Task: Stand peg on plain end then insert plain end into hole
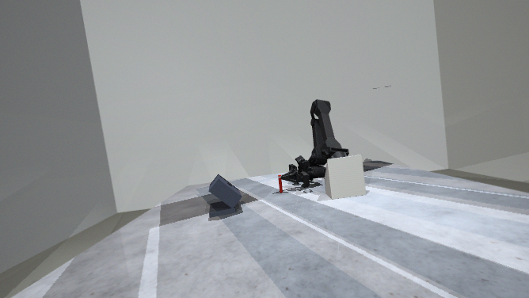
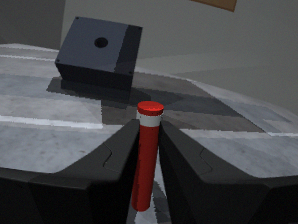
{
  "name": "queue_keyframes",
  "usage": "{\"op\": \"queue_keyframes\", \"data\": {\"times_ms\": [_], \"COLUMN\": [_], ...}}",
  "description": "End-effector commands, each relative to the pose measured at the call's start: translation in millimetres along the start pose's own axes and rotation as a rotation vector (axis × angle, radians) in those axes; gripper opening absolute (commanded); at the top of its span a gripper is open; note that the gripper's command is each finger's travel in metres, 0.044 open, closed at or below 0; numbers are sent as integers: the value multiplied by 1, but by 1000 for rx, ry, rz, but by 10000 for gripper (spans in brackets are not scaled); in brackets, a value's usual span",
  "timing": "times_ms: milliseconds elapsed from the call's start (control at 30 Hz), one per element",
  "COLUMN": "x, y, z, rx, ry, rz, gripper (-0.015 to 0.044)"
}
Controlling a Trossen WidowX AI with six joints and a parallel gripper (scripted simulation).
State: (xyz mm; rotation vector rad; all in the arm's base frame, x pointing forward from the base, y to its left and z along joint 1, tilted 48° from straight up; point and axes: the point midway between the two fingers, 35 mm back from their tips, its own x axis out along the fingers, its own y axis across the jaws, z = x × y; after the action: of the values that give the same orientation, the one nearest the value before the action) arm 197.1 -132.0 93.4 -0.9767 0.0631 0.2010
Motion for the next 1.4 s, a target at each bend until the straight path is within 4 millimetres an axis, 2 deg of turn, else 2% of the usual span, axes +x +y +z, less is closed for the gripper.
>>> {"op": "queue_keyframes", "data": {"times_ms": [0, 833, 933, 1367], "x": [0, -1, -1, -1], "y": [-1, -3, -3, -3], "z": [-2, -3, -3, -3], "rx": [0, -10, -10, -10], "ry": [0, -10, -10, -10], "rz": [0, -3, -3, -3], "gripper": [49, 49, 128, 130]}}
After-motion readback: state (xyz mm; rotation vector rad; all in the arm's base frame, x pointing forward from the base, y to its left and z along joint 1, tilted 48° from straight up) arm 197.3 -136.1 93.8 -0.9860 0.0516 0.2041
